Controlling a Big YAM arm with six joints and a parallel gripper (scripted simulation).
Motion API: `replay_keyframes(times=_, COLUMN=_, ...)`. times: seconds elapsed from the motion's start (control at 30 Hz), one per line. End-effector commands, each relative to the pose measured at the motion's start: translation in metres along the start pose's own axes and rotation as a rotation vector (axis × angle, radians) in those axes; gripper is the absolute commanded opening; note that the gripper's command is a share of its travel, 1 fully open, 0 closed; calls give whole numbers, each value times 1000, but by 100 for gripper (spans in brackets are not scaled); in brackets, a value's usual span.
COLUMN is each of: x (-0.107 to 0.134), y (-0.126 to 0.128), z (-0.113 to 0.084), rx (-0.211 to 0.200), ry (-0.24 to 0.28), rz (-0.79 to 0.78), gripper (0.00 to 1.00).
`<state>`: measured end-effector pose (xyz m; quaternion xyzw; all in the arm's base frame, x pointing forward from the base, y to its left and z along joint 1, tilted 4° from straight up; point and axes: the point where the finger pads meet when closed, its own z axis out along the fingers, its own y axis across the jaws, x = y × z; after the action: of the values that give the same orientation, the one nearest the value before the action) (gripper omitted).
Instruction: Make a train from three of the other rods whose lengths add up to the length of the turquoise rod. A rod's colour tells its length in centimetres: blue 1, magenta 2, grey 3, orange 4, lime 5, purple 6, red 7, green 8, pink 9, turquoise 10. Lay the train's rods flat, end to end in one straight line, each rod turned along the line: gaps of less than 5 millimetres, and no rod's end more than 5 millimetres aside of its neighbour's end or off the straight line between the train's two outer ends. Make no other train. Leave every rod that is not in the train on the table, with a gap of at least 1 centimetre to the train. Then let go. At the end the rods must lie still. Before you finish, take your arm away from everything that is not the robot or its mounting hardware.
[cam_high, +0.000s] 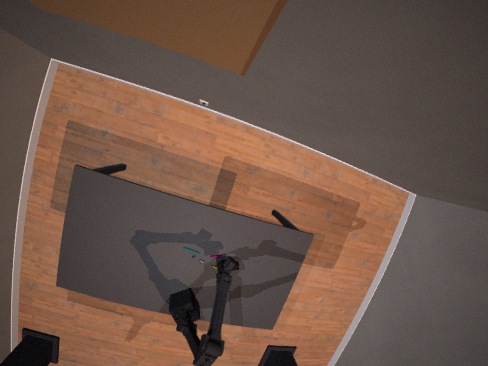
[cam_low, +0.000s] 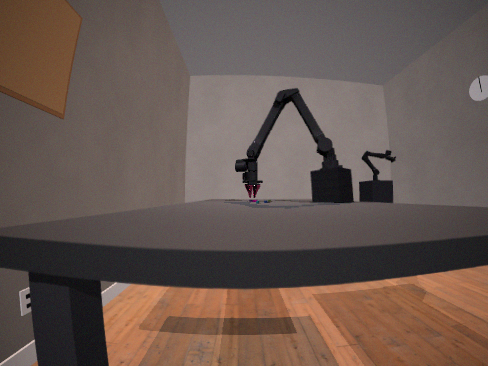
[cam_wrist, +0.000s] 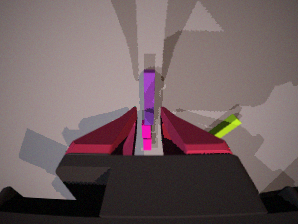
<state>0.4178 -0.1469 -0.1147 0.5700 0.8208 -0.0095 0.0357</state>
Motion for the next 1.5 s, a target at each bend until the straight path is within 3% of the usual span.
replay_keyframes(times=0.0, x=0, y=1, z=5, rx=2, ry=-3, rz=11, gripper=24)
replay_keyframes(times=1.47, x=-5, y=4, z=3, rx=-3, ry=-7, rz=14, gripper=24)
